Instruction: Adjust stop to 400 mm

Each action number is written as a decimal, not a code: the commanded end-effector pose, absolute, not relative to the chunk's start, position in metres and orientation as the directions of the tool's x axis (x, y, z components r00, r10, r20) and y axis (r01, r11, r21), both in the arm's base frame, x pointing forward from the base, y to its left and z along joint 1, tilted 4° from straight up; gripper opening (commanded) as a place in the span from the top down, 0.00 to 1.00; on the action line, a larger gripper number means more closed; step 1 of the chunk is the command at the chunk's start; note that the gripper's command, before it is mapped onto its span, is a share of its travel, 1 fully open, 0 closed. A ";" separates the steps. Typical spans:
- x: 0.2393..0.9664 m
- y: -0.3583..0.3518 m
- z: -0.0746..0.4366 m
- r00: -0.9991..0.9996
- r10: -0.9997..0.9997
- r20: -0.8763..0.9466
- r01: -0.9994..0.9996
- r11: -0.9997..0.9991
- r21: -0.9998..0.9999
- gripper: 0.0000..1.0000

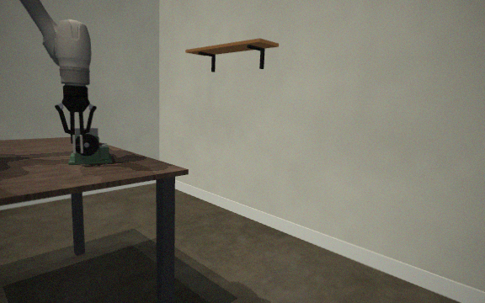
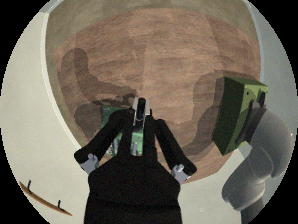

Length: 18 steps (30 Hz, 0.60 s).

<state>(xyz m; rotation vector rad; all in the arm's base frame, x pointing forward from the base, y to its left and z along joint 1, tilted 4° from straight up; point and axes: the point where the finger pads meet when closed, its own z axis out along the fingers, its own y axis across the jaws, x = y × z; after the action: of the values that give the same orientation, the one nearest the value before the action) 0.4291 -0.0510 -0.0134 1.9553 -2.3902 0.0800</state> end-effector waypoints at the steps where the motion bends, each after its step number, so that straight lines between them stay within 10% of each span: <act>1: 0.429 -0.051 -0.009 -0.198 -0.977 0.073 -0.980 0.198 -0.007 0.96; 18: 0.446 -0.052 0.018 -0.198 -0.977 0.073 -0.980 0.198 -0.007 0.96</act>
<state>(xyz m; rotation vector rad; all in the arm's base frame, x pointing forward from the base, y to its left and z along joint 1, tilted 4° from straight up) 0.4407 -0.0512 0.0155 1.9531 -2.3880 0.0743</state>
